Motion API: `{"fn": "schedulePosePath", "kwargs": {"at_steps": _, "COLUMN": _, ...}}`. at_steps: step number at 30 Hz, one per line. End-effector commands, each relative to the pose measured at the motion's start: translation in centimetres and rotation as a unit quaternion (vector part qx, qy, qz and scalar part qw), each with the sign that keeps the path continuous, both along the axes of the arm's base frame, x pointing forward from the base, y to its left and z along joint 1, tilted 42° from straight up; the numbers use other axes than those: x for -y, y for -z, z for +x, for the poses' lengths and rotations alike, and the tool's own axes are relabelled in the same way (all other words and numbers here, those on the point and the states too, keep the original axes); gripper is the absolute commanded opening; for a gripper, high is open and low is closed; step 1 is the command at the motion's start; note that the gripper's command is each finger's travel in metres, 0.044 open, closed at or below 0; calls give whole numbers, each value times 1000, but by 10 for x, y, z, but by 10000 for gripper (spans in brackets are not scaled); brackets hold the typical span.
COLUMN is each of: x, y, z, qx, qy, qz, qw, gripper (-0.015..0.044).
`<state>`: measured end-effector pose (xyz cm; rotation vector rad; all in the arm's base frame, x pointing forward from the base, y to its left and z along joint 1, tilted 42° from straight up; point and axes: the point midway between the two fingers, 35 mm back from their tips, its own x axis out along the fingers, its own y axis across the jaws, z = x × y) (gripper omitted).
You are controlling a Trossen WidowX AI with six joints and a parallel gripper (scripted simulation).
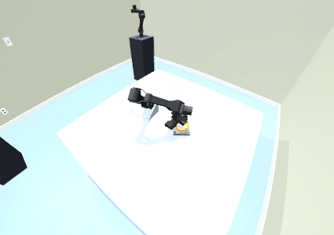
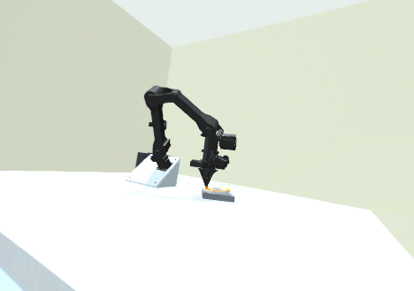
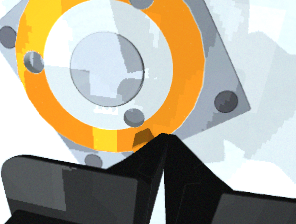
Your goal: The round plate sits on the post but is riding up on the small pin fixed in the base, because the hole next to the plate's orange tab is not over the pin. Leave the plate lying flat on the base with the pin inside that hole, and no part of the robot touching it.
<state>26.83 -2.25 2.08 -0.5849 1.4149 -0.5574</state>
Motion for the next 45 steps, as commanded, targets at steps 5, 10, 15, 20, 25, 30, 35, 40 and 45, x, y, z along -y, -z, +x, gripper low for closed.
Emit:
{"fn": "schedulePosePath", "kwargs": {"at_steps": 5, "x": -5, "y": 8, "z": -10, "qx": -6, "qy": 3, "qz": 2, "qw": 1000, "gripper": 0}}
{"fn": "schedulePosePath", "kwargs": {"at_steps": 10, "x": -10, "y": 11, "z": -12, "qx": -6, "qy": 3, "qz": 2, "qw": 1000, "gripper": 0}}
{"fn": "schedulePosePath", "kwargs": {"at_steps": 15, "x": -14, "y": 14, "z": -14, "qx": -6, "qy": 3, "qz": 2, "qw": 1000, "gripper": 0}}
{"fn": "schedulePosePath", "kwargs": {"at_steps": 20, "x": -19, "y": 17, "z": -16, "qx": -6, "qy": 3, "qz": 2, "qw": 1000, "gripper": 0}}
{"fn": "schedulePosePath", "kwargs": {"at_steps": 25, "x": -23, "y": 21, "z": -17, "qx": -6, "qy": 3, "qz": 2, "qw": 1000, "gripper": 0}}
{"fn": "schedulePosePath", "kwargs": {"at_steps": 30, "x": -28, "y": 25, "z": -17, "qx": -6, "qy": 3, "qz": 2, "qw": 1000, "gripper": 0}}
{"fn": "schedulePosePath", "kwargs": {"at_steps": 35, "x": -34, "y": 29, "z": -16, "qx": -6, "qy": 3, "qz": 3, "qw": 1000, "gripper": 0}}
{"fn": "schedulePosePath", "kwargs": {"at_steps": 40, "x": -39, "y": 33, "z": -15, "qx": -6, "qy": 3, "qz": 3, "qw": 1000, "gripper": 0}}
{"fn": "schedulePosePath", "kwargs": {"at_steps": 45, "x": -45, "y": 37, "z": -13, "qx": -6, "qy": 3, "qz": 3, "qw": 1000, "gripper": 0}}
